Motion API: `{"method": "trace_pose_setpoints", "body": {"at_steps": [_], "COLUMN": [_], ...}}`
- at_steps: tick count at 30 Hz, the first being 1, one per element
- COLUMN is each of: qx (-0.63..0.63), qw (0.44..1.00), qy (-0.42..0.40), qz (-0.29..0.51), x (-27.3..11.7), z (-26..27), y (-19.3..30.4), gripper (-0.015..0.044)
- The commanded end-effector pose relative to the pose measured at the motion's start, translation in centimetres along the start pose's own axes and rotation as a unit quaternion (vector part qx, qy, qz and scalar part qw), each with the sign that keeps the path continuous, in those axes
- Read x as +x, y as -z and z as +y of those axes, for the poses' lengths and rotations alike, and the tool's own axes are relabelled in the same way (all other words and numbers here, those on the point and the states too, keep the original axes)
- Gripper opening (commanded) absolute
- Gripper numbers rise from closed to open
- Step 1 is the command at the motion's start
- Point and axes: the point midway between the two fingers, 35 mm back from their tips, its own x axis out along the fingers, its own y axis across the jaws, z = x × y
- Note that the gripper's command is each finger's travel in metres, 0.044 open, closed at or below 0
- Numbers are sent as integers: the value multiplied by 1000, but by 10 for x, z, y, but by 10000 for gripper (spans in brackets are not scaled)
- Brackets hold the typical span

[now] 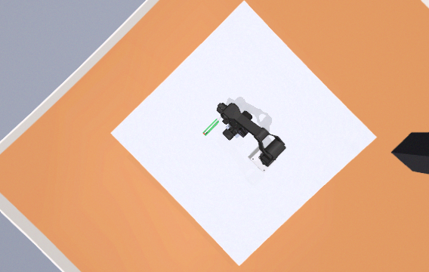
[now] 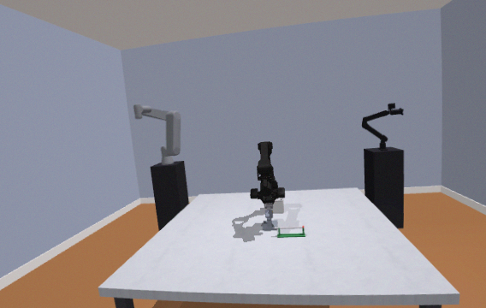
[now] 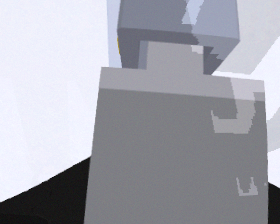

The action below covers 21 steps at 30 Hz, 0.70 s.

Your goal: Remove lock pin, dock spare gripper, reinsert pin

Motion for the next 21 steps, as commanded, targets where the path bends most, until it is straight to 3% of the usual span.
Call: {"method": "trace_pose_setpoints", "body": {"at_steps": [1,21], "qx": [1,1], "qw": [1000,1000], "qy": [-3,0], "qz": [-4,1], "x": [1,9], "z": [1,0], "y": [-5,-14], "gripper": [0,0]}}
